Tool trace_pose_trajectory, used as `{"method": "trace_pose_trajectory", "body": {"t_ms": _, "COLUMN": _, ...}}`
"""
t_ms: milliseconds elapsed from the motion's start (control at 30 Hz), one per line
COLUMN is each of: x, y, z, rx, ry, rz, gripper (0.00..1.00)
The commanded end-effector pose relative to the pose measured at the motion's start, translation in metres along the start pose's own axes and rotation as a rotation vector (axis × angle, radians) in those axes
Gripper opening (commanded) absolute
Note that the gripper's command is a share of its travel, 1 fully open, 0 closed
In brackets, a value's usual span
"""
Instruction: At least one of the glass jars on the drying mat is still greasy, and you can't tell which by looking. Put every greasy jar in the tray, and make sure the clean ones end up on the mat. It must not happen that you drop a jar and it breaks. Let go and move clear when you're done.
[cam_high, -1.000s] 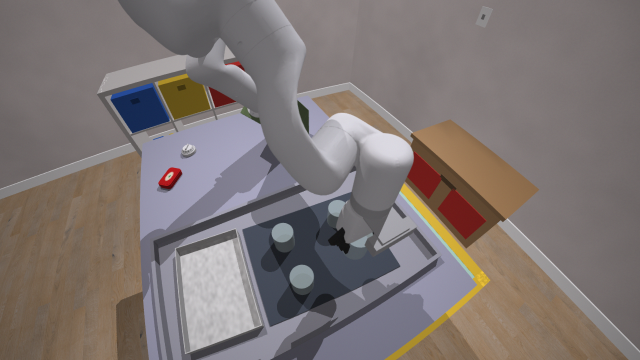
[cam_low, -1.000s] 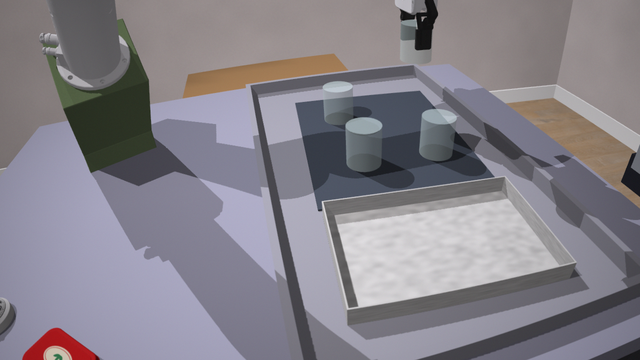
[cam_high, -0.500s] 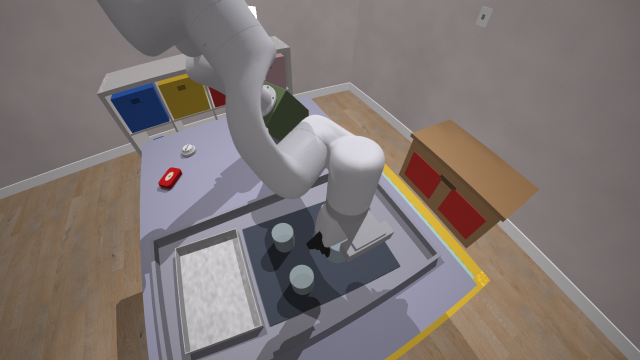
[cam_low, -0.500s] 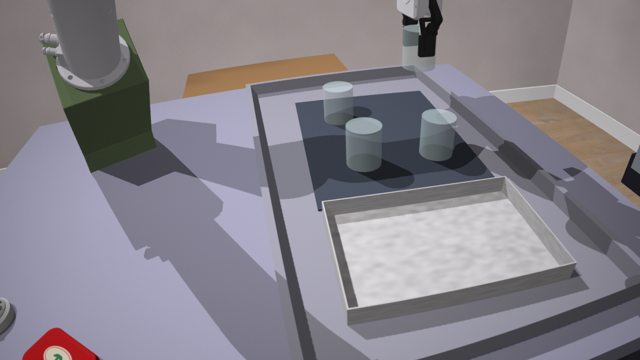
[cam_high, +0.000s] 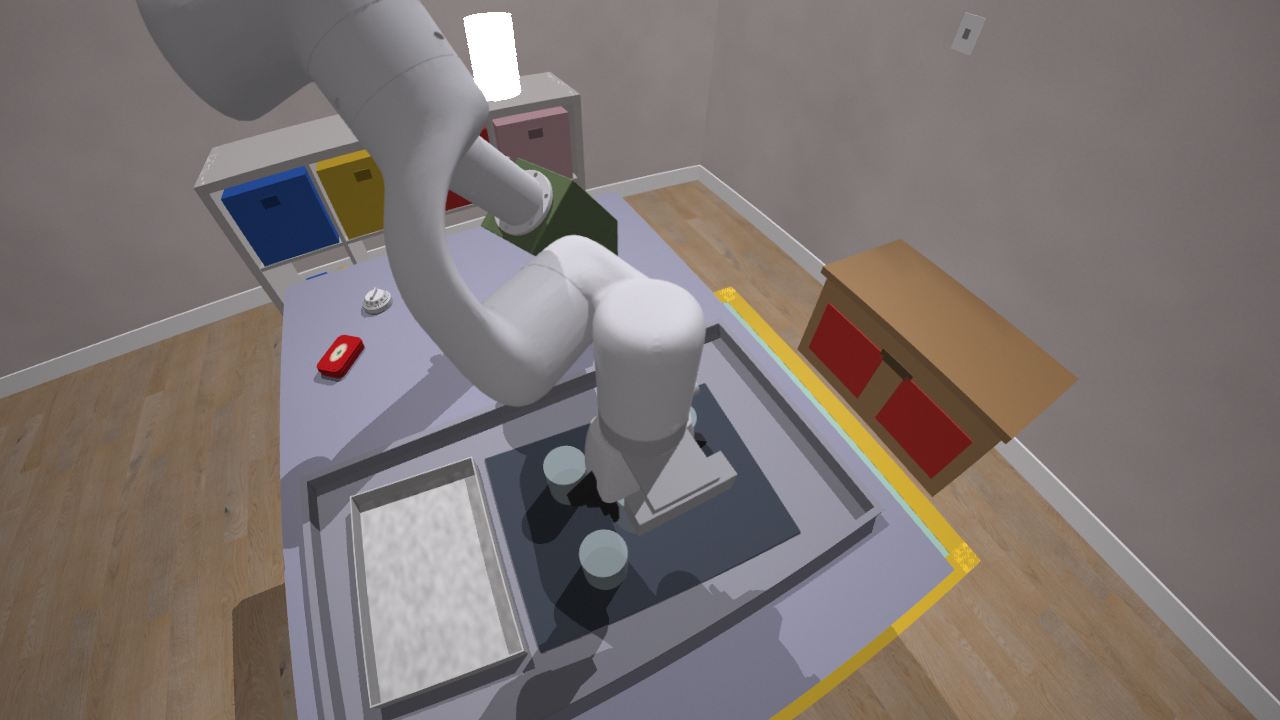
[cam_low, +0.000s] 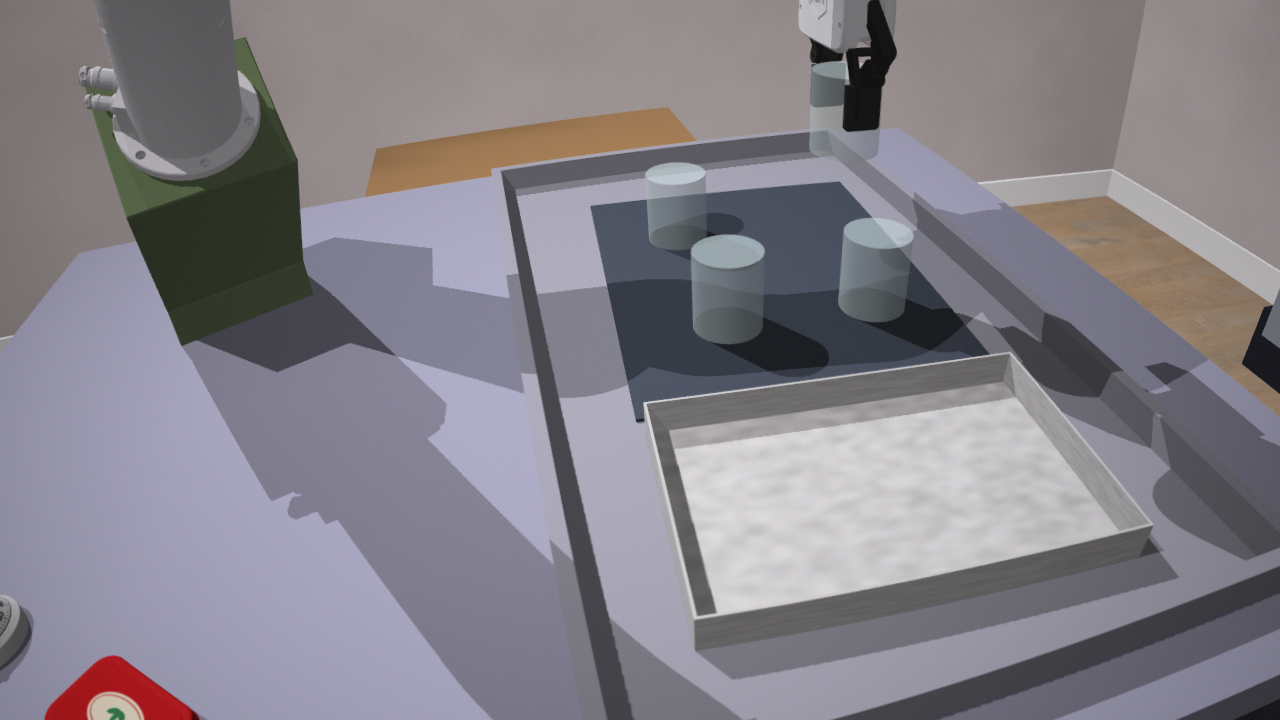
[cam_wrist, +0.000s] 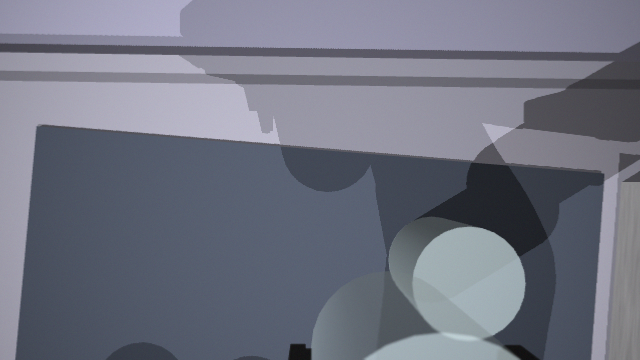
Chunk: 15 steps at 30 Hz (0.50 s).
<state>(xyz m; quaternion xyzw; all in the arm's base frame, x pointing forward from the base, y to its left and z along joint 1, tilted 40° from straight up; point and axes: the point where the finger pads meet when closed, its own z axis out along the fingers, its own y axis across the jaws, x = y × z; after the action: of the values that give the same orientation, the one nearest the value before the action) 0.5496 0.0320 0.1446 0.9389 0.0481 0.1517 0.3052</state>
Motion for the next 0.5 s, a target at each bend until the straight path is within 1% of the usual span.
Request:
{"method": "trace_pose_trajectory", "body": {"t_ms": 0, "x": -0.002, "y": 0.011, "z": -0.003, "rx": 0.002, "ry": 0.007, "rz": -0.001, "gripper": 0.00}}
{"method": "trace_pose_trajectory", "body": {"t_ms": 400, "x": -0.013, "y": 0.049, "z": -0.003, "rx": 0.002, "ry": 0.007, "rz": -0.001, "gripper": 0.00}}
{"method": "trace_pose_trajectory", "body": {"t_ms": 467, "x": -0.013, "y": 0.049, "z": -0.003, "rx": 0.002, "ry": 0.007, "rz": -0.001, "gripper": 0.00}}
